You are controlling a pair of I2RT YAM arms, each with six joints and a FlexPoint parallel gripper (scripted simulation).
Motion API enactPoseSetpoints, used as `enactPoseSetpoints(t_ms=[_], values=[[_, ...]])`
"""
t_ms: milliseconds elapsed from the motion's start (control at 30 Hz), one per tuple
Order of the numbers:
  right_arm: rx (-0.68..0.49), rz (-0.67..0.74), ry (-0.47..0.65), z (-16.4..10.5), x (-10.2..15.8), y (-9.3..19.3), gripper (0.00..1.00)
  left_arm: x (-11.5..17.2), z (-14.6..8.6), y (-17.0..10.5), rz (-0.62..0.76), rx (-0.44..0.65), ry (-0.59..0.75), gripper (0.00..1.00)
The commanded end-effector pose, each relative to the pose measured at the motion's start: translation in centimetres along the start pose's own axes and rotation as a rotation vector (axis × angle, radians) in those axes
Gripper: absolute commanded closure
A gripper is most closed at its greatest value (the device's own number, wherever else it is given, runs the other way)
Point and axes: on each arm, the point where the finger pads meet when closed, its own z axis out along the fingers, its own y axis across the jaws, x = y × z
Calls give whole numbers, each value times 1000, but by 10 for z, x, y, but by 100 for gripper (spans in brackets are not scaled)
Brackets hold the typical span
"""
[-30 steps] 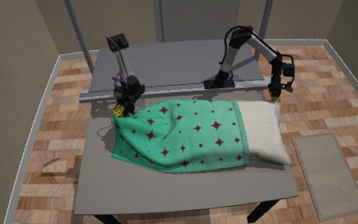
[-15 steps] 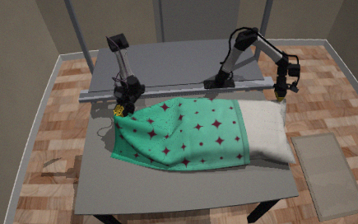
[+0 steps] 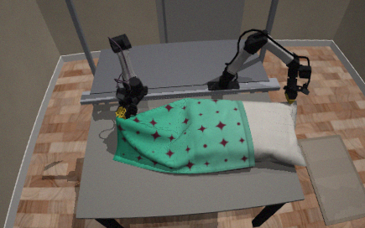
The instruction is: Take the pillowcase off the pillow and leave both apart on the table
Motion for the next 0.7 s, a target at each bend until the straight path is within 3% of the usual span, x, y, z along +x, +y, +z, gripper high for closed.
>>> enactPoseSetpoints(t_ms=[0,667], values=[[22,7,-13,-2,-4,-8,100,-23,-18,-11,59,19,-82,100],[22,7,-13,-2,-4,-8,100,-23,-30,-21,62,25,-111,100]])
